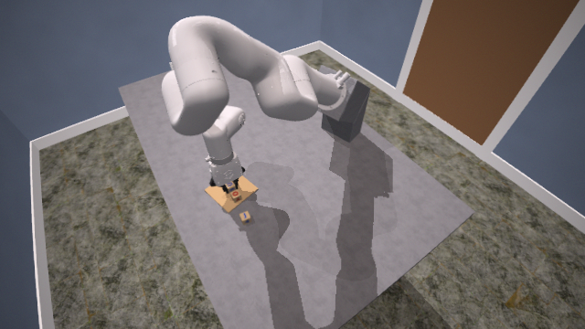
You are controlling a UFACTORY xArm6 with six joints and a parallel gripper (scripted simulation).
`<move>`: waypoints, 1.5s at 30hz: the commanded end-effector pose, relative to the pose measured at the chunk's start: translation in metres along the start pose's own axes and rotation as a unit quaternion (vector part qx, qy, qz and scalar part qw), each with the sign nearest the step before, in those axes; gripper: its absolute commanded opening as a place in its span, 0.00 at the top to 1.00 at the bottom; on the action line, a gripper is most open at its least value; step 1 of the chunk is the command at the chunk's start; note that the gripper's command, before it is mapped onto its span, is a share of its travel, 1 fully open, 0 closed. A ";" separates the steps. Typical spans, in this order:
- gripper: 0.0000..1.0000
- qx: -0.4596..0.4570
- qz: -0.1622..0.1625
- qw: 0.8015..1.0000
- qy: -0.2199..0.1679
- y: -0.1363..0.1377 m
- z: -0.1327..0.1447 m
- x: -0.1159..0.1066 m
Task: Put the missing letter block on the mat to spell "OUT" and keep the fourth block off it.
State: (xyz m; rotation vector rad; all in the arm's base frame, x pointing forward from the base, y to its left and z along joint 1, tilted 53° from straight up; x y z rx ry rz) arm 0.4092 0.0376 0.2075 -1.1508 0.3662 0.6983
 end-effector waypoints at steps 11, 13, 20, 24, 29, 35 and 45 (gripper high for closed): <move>0.65 0.000 -0.001 1.000 0.000 0.000 0.000 0.000; 0.65 0.000 -0.001 1.000 0.000 0.000 0.000 0.000; 0.57 0.000 -0.001 1.000 0.000 0.000 0.000 0.000; 0.53 0.000 -0.001 1.000 0.000 0.000 0.000 0.000; 0.53 0.000 -0.001 1.000 0.000 0.000 0.000 0.000; 0.53 0.000 -0.001 1.000 0.000 0.000 0.000 -0.001; 0.53 0.000 -0.001 1.000 0.000 0.000 0.000 -0.033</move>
Point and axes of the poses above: the point where the finger pads meet when closed, its own x axis out along the fingers, its own y axis across the jaws, z = x × y, the point moved 5 cm from there along -x, back along the fingers, and after that the axes turned 11 degrees about x, right-handed, at the moved point
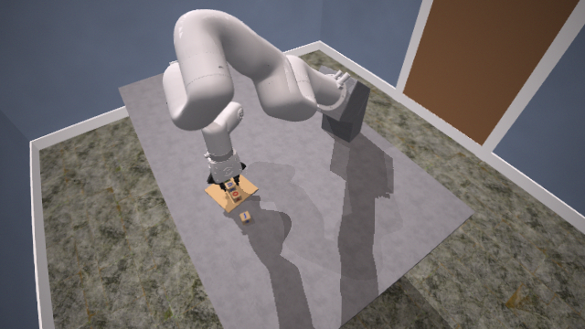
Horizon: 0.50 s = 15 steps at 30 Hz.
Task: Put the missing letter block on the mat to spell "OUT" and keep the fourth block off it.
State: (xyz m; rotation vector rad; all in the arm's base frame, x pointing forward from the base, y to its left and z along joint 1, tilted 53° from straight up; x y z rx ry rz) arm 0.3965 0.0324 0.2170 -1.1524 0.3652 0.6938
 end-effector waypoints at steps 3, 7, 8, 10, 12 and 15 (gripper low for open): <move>0.53 0.000 0.001 1.000 -0.001 -0.001 0.000 -0.022; 0.53 0.000 0.001 1.000 -0.001 -0.001 0.000 -0.043; 0.53 0.000 0.001 1.000 -0.001 -0.001 0.000 -0.048; 0.53 0.000 0.001 1.000 -0.001 -0.001 0.000 -0.057; 0.53 0.000 0.001 1.000 -0.001 -0.001 0.000 -0.065; 0.53 0.000 0.001 1.000 -0.001 -0.001 0.000 -0.072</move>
Point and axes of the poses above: the point where the finger pads meet when closed, its own x axis out along the fingers, its own y axis across the jaws, z = x × y, the point moved 5 cm from there along -x, back along the fingers, and after that the axes turned 11 degrees about x, right-handed, at the moved point
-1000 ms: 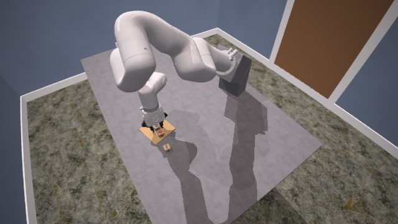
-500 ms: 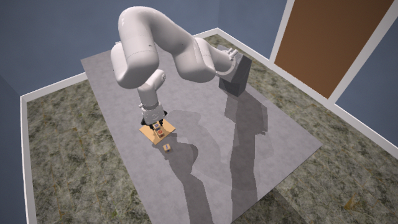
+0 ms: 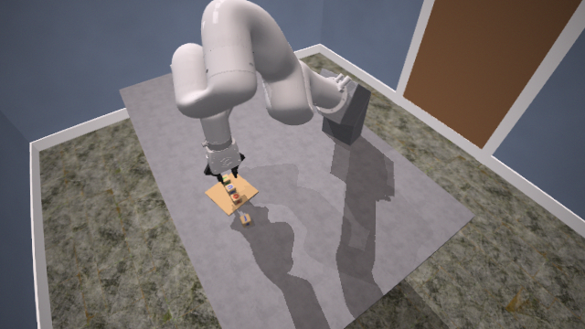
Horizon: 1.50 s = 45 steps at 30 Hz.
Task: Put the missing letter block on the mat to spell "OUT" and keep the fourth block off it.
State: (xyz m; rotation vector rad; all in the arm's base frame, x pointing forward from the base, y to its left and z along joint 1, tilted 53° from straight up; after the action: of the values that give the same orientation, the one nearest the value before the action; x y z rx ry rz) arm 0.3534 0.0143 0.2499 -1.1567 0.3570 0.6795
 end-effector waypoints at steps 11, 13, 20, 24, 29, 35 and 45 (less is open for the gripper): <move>0.00 0.001 0.009 1.000 -0.002 -0.003 0.001 -0.016; 0.00 0.001 0.009 1.000 -0.002 -0.003 0.001 -0.016; 0.00 0.001 0.009 1.000 -0.002 -0.003 0.001 -0.016; 0.00 0.001 0.009 1.000 -0.002 -0.003 0.001 -0.016; 0.00 0.001 0.009 1.000 -0.002 -0.003 0.001 -0.017; 0.00 0.001 0.009 1.000 -0.002 -0.003 0.001 -0.027; 0.00 0.001 0.009 1.000 -0.002 -0.004 0.000 -0.062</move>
State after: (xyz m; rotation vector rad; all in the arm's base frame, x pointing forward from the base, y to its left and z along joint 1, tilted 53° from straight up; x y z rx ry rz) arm 0.3224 0.0008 0.2772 -1.1503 0.3650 0.6968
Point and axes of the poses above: the point where the finger pads meet when closed, its own x axis out along the fingers, its own y axis across the jaws, z = x × y, the point moved 5 cm from there along -x, back along the fingers, and after that the axes turned 11 degrees about x, right-handed, at the moved point
